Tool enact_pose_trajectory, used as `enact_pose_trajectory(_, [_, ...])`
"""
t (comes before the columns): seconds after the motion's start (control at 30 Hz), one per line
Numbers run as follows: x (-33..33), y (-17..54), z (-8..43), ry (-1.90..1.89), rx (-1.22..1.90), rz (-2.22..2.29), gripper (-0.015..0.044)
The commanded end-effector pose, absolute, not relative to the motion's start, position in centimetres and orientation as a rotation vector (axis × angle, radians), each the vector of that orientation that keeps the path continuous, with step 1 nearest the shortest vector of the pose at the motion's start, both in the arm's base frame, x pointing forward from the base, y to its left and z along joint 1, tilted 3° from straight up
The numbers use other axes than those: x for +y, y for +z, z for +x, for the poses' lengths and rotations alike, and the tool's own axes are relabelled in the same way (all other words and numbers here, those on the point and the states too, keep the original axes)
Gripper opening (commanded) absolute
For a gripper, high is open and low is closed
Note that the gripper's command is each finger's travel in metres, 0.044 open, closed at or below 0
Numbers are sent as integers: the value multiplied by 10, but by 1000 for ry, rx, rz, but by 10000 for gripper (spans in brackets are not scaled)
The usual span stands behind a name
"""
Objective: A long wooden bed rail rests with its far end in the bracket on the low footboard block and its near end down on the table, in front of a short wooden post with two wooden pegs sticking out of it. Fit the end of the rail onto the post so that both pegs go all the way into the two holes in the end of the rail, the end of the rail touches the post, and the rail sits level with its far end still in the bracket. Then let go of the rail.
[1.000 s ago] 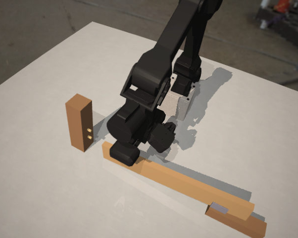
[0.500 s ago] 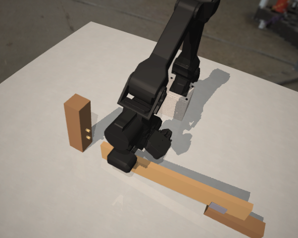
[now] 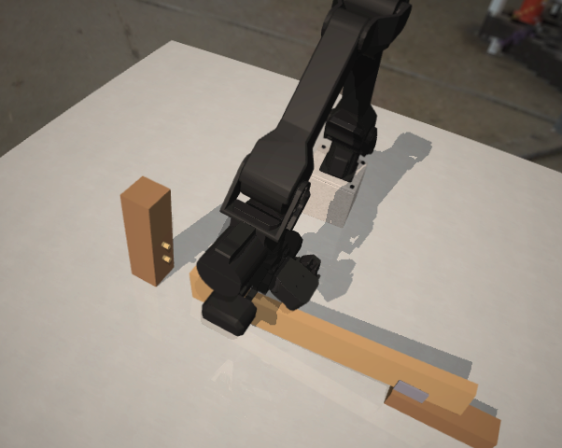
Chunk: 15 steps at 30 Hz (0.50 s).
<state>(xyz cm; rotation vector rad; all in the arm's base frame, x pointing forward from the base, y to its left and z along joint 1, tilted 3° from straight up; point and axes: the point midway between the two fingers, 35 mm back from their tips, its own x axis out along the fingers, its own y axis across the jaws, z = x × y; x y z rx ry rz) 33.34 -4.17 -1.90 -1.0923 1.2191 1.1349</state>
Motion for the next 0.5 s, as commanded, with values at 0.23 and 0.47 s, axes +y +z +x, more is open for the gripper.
enact_pose_trajectory(0.23, [-41,-38,330,1140,1226,-1091,440])
enact_pose_trajectory(0.47, [-40,-43,329,1140,1226,-1091,387])
